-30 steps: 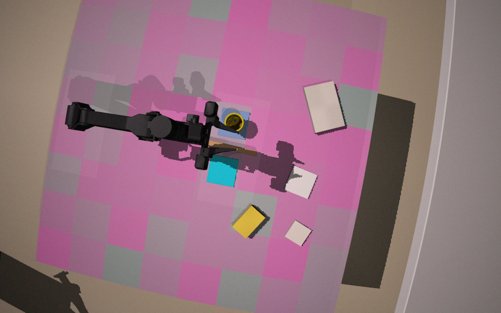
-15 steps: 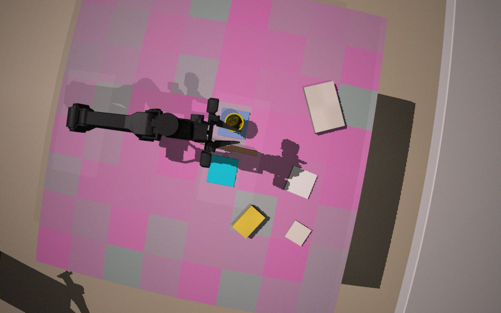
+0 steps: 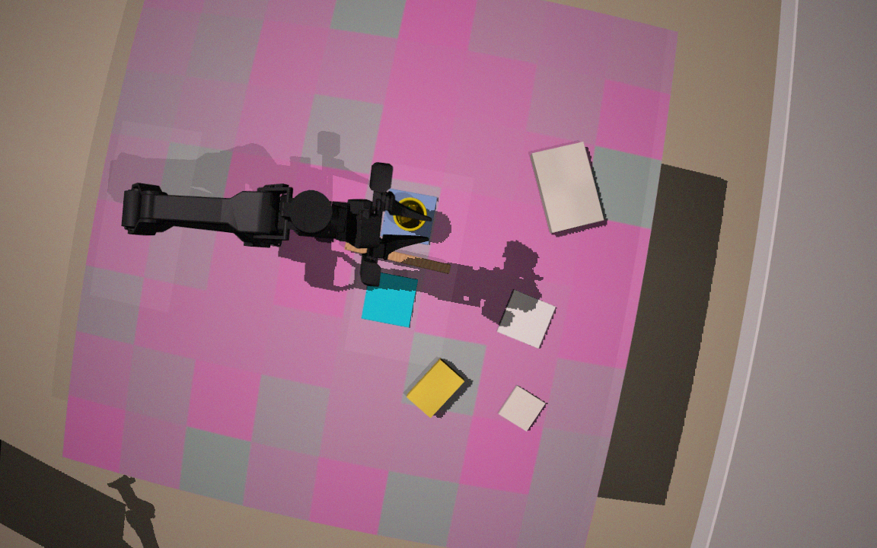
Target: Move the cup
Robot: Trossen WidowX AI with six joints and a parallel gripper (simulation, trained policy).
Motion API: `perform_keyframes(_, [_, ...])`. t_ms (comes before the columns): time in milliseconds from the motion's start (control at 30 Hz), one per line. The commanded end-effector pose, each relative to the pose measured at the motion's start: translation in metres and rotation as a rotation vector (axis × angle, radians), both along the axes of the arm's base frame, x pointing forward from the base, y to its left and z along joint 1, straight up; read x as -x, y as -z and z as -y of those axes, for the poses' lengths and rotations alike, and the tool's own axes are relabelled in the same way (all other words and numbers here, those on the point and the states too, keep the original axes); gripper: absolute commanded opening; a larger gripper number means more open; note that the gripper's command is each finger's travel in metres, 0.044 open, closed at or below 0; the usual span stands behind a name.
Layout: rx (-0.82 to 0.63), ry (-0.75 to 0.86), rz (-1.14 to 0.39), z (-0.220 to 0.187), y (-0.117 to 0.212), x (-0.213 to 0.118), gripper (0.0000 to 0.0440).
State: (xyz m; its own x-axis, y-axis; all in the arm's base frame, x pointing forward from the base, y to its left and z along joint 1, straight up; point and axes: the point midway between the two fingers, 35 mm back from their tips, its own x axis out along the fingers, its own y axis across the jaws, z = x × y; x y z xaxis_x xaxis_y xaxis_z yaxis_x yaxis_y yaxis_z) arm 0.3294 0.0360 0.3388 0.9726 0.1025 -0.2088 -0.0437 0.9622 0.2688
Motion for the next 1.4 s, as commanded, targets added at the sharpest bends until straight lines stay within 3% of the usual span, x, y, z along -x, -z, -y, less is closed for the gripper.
perform_keyframes(0, [-0.04, -0.006, -0.038, -0.005, -0.001, -0.003, 0.0141])
perform_keyframes(1367, [-0.473, 0.175, -0.628, -0.046, 0.033, -0.017, 0.0158])
